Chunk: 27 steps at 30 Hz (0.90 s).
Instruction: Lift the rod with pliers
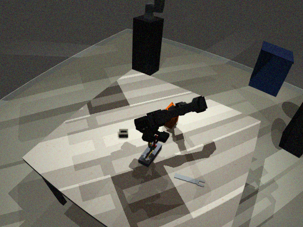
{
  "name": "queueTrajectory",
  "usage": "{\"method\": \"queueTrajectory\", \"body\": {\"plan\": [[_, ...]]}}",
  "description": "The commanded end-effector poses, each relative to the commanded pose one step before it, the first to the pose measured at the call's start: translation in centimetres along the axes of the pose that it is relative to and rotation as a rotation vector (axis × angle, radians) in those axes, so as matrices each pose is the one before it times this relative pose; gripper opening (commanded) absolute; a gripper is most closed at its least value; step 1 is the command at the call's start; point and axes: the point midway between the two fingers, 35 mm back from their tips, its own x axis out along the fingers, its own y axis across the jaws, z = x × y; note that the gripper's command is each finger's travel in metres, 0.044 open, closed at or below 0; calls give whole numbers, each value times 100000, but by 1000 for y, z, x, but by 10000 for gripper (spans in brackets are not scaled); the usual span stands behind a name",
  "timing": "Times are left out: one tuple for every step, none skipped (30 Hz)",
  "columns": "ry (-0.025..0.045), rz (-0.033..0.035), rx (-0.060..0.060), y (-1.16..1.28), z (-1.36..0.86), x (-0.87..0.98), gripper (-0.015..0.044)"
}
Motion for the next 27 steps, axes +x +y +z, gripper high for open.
{"method": "queueTrajectory", "body": {"plan": [[-1041, 198, 167, -120, 156, -344, 319], [0, -1, 0, -13, -3, -4, 319], [0, -1, 0, -11, -4, -3, 319], [0, 0, 0, -6, -2, -2, 319], [0, 0, 0, -9, -7, -1, 319], [0, 0, 0, -6, -5, -1, 319], [0, 0, 0, -7, -9, 3, 319], [0, 0, 0, -6, -10, 4, 319], [0, 0, 0, -4, -10, 5, 319], [0, 0, 0, -3, -10, 6, 319], [0, 0, 0, -2, -11, 7, 319], [0, 0, 0, -2, -11, 7, 319], [0, 0, 0, -1, -11, 8, 319], [0, 0, 0, -1, -11, 8, 319], [0, 0, 0, 0, -11, 8, 319], [0, 0, 0, 0, -11, 9, 319], [0, 0, 0, 0, -11, 9, 319], [0, 0, 0, 0, -11, 9, 319], [0, 0, 0, 0, -10, 9, 319], [0, 0, 0, 0, -4, 4, 319], [0, 0, 0, -2, -6, 9, 319], [0, 0, 0, -1, -4, 5, 319], [0, 0, 0, -3, -1, 7, 319], [0, 0, 0, -1, 0, 4, 319], [0, 0, 0, -1, 1, 16, 319], [-1, 1, 0, 0, 1, 31, 319], [-1, 1, -1, 0, 1, 39, 319]]}}
